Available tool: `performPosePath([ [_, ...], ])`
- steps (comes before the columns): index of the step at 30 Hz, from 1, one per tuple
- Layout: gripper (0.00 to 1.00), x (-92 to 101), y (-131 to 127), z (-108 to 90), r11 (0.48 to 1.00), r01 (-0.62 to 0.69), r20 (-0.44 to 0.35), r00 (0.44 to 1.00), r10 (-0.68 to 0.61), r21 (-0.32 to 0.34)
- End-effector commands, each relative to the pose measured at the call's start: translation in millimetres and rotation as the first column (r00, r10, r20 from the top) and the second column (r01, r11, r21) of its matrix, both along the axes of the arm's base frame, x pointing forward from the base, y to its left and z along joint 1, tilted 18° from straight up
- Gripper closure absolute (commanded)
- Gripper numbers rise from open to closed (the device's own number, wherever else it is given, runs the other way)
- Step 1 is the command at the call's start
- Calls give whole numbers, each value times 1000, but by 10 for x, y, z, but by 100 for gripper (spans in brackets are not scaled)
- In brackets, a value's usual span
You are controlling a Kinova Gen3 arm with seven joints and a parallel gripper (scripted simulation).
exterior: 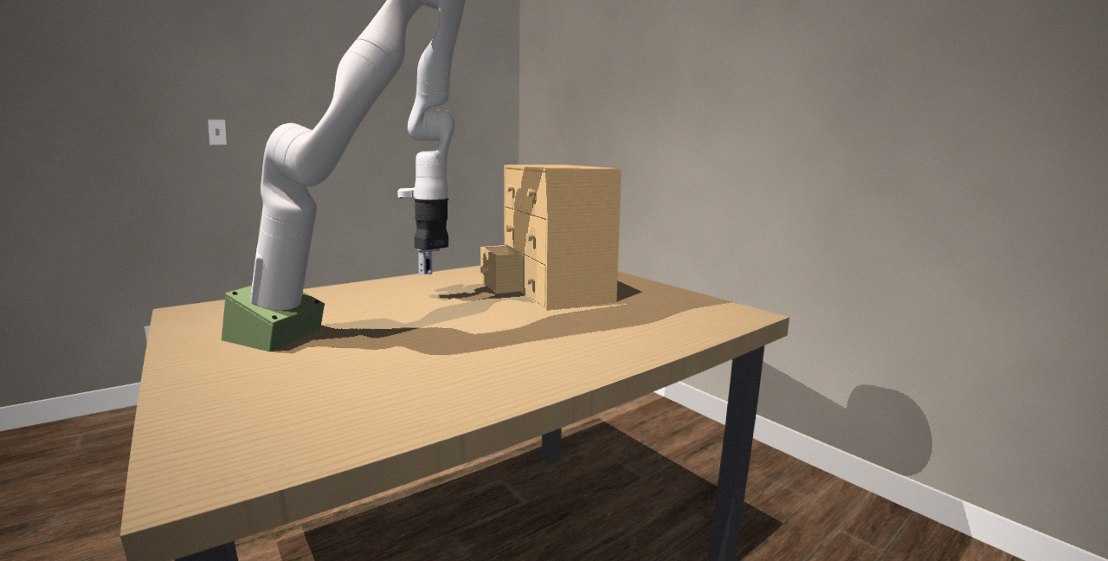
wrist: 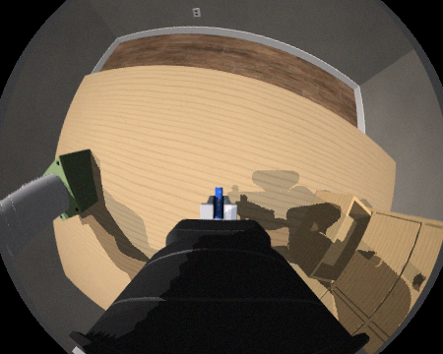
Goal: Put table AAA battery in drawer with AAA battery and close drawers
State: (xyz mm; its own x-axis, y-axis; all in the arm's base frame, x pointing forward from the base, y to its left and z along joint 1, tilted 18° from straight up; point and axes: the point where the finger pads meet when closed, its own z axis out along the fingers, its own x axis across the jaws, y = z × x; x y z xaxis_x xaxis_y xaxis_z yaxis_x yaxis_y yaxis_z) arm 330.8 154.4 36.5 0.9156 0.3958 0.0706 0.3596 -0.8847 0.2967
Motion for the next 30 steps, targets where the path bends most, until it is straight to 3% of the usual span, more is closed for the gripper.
performPosePath([
  [1,76,68,67,171,1000,1,25,1000,-2,20],
  [10,76,26,114,364,1000,1,25,1000,-2,20],
  [30,76,26,115,371,1000,4,26,1000,-4,21],
])
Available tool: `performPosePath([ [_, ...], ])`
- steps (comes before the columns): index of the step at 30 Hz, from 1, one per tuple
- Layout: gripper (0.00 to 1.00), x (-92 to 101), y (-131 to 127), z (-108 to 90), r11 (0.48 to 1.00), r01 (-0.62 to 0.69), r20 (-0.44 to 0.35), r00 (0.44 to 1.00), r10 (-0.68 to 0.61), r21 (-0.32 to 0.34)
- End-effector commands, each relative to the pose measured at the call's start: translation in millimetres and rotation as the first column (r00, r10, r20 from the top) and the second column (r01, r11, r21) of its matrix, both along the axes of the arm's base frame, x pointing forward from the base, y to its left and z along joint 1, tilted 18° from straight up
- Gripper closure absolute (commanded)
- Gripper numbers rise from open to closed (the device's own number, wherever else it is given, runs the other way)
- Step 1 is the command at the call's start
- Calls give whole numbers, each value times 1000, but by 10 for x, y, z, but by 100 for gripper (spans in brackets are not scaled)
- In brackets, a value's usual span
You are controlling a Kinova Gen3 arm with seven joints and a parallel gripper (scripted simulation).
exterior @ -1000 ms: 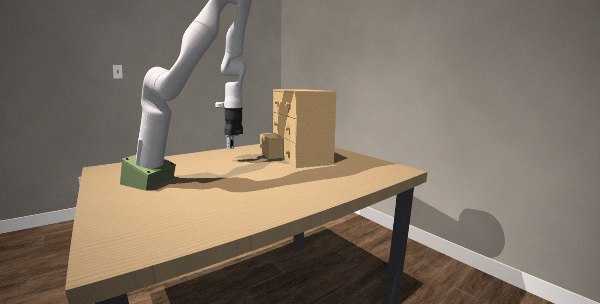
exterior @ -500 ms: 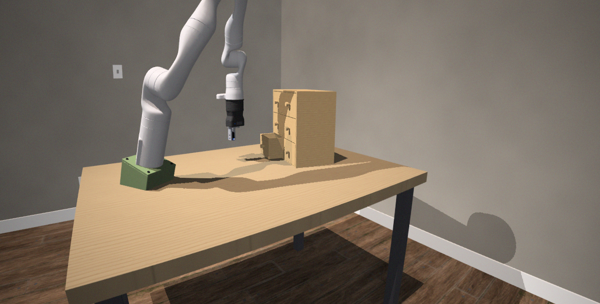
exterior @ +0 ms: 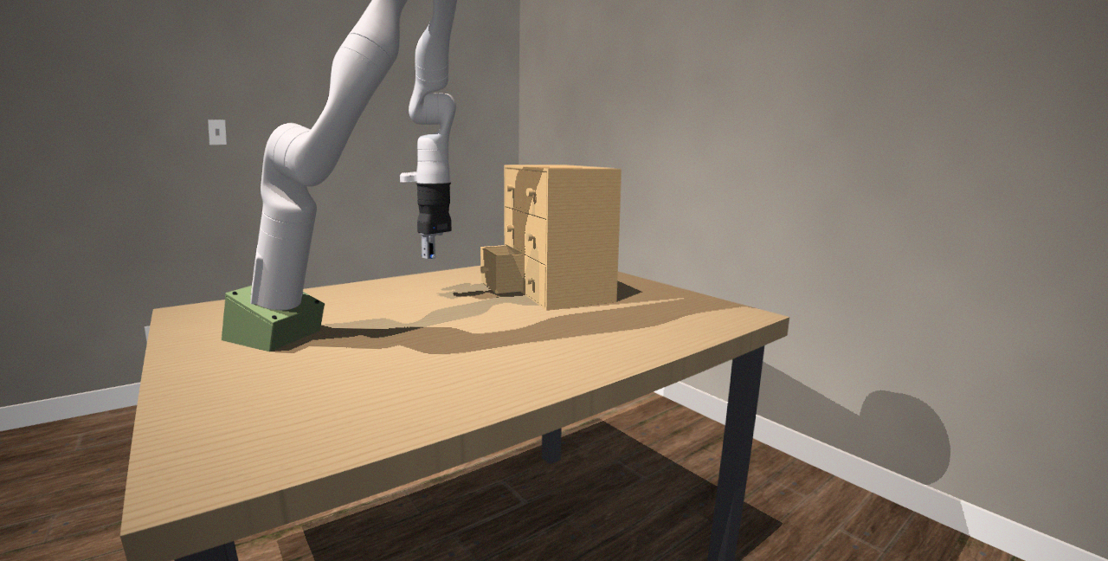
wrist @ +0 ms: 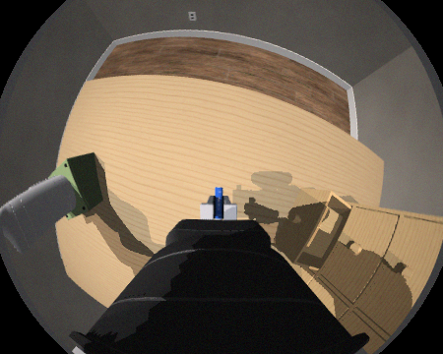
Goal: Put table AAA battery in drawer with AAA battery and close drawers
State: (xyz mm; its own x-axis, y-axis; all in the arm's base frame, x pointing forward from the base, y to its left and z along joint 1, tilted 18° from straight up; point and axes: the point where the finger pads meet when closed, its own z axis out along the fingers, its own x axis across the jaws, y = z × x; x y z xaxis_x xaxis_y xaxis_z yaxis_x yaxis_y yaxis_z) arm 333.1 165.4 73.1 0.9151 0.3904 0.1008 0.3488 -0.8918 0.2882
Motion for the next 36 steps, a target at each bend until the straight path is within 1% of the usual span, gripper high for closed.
performPosePath([
  [1,76,3,5,5,1000,1,2,1000,-1,1],
  [10,76,7,6,4,1000,14,4,1000,-14,4],
  [23,76,22,11,3,998,68,14,998,-68,15],
  [36,76,60,18,0,980,196,38,979,-198,43],
])
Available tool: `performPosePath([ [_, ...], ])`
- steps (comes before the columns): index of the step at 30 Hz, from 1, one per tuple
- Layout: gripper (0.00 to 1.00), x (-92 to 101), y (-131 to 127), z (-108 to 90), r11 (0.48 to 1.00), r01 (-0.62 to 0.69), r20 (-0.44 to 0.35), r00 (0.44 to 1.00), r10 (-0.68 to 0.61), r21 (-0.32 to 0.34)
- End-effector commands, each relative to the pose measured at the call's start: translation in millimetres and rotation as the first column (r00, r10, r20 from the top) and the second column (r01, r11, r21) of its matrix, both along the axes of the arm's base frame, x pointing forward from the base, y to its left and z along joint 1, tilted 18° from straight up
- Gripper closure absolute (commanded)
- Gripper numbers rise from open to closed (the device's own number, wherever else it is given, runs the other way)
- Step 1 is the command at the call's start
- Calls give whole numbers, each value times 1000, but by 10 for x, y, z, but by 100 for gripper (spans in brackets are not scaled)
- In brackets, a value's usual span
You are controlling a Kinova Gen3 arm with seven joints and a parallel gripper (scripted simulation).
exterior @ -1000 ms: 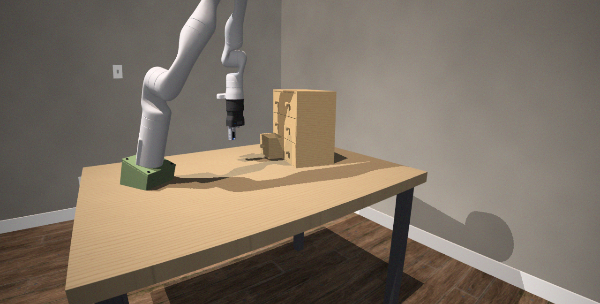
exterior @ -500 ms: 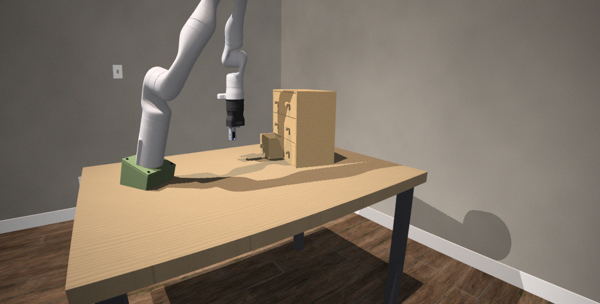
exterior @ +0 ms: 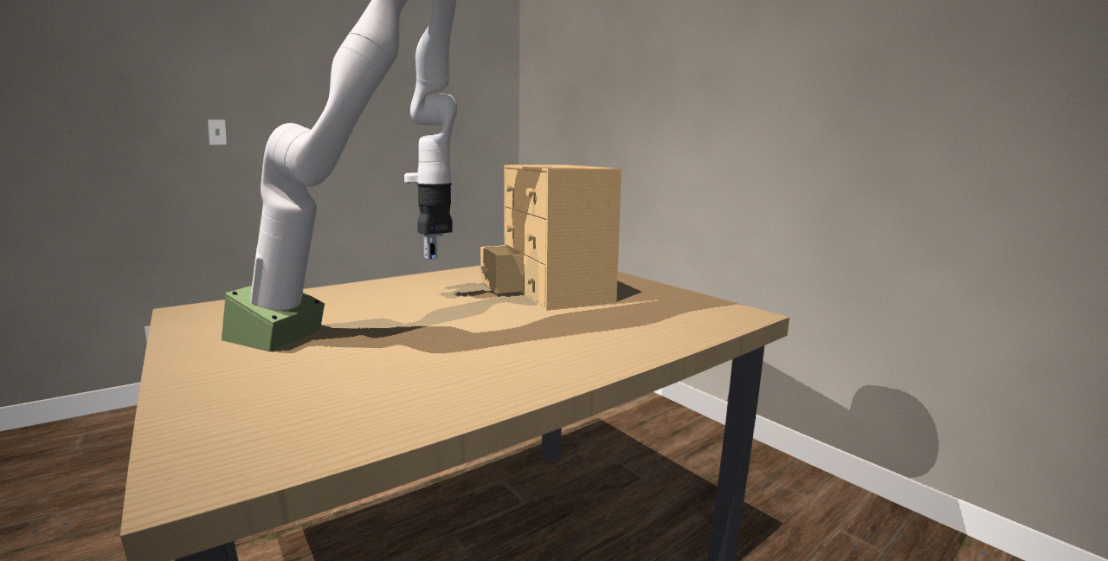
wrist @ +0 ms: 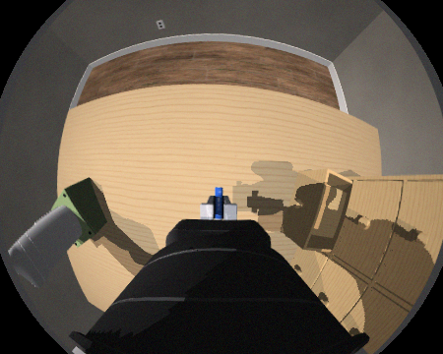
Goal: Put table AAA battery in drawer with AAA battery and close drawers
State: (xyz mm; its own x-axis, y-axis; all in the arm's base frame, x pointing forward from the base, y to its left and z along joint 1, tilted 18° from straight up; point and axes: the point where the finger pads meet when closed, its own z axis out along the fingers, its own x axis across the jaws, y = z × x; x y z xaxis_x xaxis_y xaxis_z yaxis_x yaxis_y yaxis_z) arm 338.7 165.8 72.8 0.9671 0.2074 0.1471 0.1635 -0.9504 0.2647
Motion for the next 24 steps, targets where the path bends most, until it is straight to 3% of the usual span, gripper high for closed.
performPosePath([
  [1,76,8,14,3,1000,23,7,1000,-23,5],
  [12,76,52,17,1,985,166,34,985,-168,35],
  [24,76,116,13,2,927,366,67,926,-371,83],
])
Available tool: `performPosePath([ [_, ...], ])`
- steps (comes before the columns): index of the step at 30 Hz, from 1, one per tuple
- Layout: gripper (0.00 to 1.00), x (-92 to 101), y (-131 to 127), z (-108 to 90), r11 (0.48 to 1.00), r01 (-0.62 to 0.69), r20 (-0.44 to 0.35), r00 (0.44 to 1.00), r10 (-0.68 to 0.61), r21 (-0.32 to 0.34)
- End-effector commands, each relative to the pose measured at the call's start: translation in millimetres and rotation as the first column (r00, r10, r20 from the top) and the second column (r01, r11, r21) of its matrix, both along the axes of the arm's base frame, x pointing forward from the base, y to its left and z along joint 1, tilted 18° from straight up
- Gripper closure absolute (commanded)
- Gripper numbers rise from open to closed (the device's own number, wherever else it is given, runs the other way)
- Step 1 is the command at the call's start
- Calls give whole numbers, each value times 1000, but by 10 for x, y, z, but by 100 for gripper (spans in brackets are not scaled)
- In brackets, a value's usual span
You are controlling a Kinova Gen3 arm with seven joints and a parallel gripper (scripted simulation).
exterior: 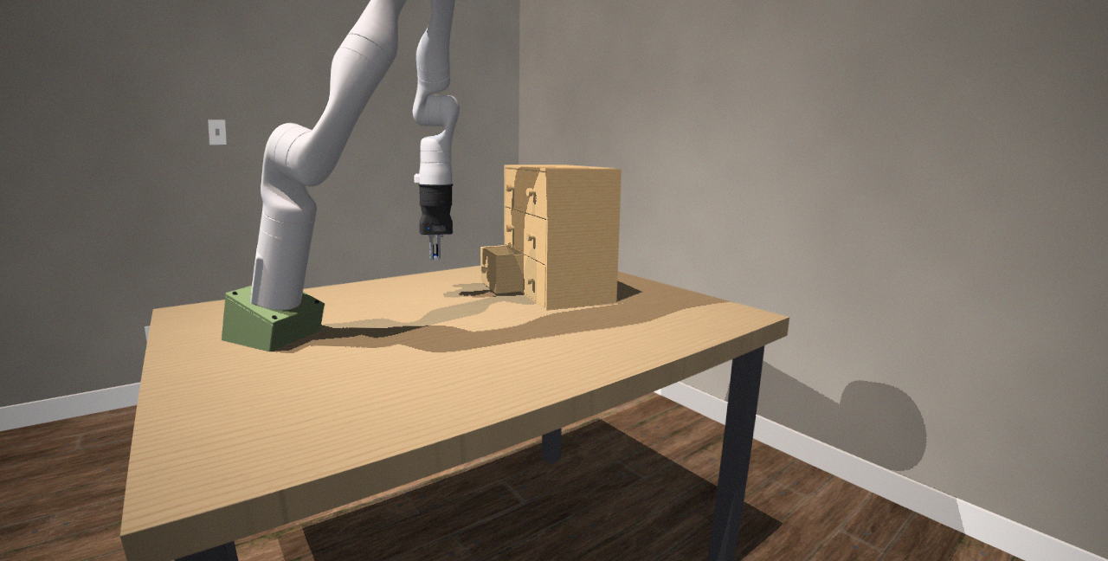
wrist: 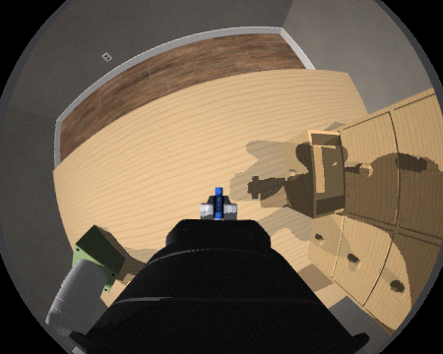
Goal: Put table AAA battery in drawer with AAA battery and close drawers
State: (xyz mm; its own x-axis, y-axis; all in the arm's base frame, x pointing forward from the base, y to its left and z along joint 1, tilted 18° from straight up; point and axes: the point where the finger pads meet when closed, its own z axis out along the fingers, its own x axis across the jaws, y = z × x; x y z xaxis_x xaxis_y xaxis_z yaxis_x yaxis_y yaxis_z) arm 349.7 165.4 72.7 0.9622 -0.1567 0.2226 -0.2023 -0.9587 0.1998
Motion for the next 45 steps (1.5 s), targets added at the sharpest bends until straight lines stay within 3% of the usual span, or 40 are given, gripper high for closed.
performPosePath([
  [1,76,13,15,3,999,42,12,999,-42,8],
  [12,76,101,-10,9,942,327,66,941,-331,70],
  [15,76,109,-14,10,932,354,71,930,-359,77],
  [22,76,168,-45,19,830,542,98,826,-555,133],
  [29,76,224,-88,30,674,711,115,667,-737,198],
  [31,76,224,-88,30,674,711,115,667,-737,198],
  [38,76,271,-141,43,468,842,115,454,-883,269],
  [45,76,305,-199,57,221,913,97,200,-975,341],
])
